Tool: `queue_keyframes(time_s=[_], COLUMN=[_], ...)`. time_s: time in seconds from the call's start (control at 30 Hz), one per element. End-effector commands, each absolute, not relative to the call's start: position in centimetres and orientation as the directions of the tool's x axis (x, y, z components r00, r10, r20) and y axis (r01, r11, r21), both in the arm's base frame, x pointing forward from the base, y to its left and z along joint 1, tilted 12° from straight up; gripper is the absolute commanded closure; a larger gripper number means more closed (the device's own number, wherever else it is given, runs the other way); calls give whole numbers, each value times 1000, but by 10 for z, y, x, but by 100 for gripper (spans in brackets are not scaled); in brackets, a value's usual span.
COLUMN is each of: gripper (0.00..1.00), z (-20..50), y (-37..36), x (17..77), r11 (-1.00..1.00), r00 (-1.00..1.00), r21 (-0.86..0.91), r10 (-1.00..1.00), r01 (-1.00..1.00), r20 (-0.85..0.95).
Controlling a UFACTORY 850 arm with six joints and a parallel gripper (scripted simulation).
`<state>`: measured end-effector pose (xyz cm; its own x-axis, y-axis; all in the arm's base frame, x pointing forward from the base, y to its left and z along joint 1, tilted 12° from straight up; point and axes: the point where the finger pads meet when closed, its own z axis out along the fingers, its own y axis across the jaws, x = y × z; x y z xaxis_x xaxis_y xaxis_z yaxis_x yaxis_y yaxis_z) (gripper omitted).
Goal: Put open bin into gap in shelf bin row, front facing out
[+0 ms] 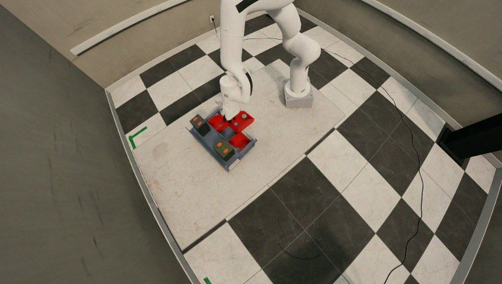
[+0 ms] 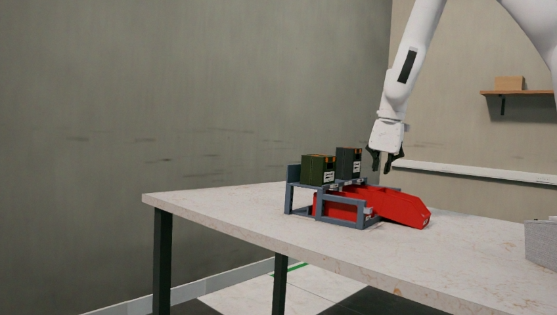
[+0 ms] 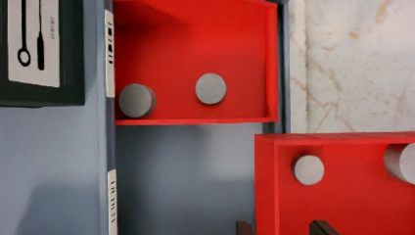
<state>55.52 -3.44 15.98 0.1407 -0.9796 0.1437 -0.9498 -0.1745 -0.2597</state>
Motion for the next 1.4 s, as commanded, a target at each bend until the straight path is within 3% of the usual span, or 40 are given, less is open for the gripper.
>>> queue_keyframes(time_s=[0.0,0.2,0.37,0.77,0.93,1.37], gripper=[66,66,66,66,66,66], z=[161,161,140,140,120,116], y=[-34,-34,-39,-39,-45,-46], x=[556,556,511,511,465,456], r11=[-175,-175,-161,-161,-161,-161], r00=[141,141,140,140,140,140], r21=[-261,-261,-146,-146,-146,-145], r10=[-980,-980,-979,-979,-979,-980], r01=[-949,-949,-976,-976,-976,-976], r20=[144,144,146,146,146,144])
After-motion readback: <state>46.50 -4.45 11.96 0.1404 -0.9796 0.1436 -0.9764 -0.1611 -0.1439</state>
